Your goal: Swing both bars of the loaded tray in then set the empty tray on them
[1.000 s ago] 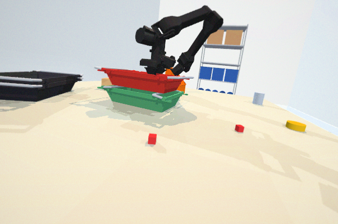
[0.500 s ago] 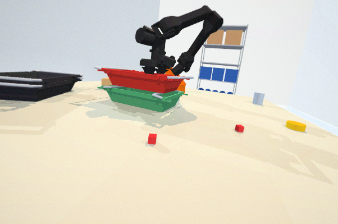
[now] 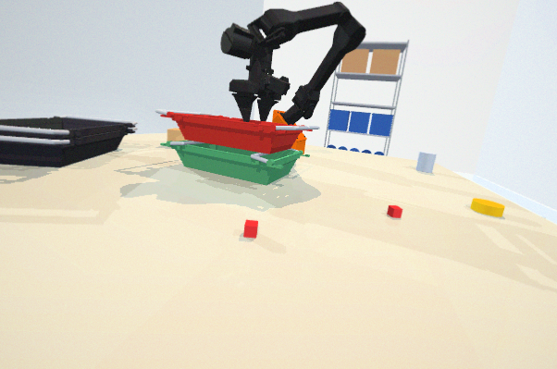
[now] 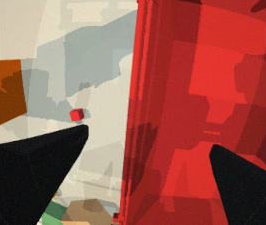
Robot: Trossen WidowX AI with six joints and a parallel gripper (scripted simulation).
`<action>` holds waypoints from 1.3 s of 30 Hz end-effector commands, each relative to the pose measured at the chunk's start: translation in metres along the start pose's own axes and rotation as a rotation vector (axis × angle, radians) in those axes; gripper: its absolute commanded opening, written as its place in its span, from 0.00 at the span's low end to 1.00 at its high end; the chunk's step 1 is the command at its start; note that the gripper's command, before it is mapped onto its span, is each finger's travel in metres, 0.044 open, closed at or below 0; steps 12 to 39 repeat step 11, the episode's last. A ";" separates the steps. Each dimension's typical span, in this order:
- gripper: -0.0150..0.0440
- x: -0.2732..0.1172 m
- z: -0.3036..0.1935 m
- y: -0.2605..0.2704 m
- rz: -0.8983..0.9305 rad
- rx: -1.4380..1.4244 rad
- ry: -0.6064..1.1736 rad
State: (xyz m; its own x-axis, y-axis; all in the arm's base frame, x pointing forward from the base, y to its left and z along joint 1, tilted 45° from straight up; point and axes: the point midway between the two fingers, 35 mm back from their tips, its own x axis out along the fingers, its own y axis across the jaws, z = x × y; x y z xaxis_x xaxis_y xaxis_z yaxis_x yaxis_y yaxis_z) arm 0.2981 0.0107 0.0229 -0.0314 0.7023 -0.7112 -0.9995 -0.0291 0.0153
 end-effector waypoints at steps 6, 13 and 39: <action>1.00 -0.061 0.001 0.002 0.002 -0.004 0.003; 1.00 -0.071 0.002 0.004 0.003 -0.004 0.001; 1.00 -0.071 0.002 0.004 0.003 -0.004 0.001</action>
